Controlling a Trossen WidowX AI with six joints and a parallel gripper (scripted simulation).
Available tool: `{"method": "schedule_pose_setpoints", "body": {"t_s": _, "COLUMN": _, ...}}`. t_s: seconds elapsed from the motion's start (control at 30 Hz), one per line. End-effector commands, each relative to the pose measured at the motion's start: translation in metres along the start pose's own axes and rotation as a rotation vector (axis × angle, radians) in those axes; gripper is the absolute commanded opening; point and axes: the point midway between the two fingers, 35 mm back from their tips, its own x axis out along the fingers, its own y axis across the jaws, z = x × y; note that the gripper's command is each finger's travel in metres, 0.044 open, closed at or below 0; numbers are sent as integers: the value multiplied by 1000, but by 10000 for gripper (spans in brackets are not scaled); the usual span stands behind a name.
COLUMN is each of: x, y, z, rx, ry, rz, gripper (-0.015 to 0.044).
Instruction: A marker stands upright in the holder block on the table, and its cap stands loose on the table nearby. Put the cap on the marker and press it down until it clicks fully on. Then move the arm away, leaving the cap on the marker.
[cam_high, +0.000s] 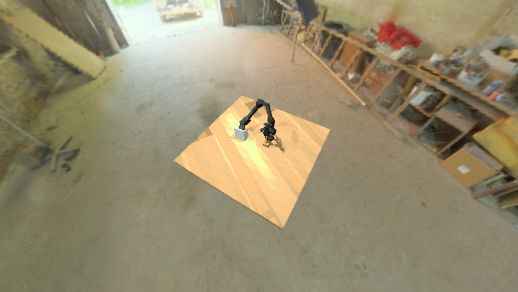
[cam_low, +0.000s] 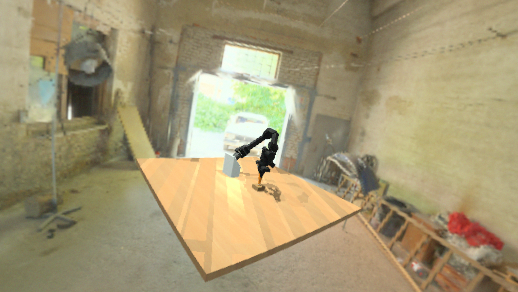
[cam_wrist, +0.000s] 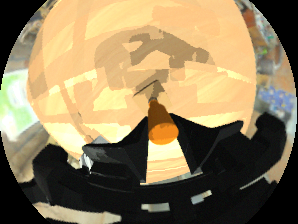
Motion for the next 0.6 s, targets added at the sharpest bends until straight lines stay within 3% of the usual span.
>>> {"method": "schedule_pose_setpoints", "body": {"t_s": 0.0, "x": 7, "y": 0, "z": 0, "rx": 5, "ry": -4, "rz": 2, "gripper": 0}}
{"method": "schedule_pose_setpoints", "body": {"t_s": 0.57, "x": 33, "y": 2, "z": 1, "rx": 4, "ry": -7, "rz": 4, "gripper": 0}}
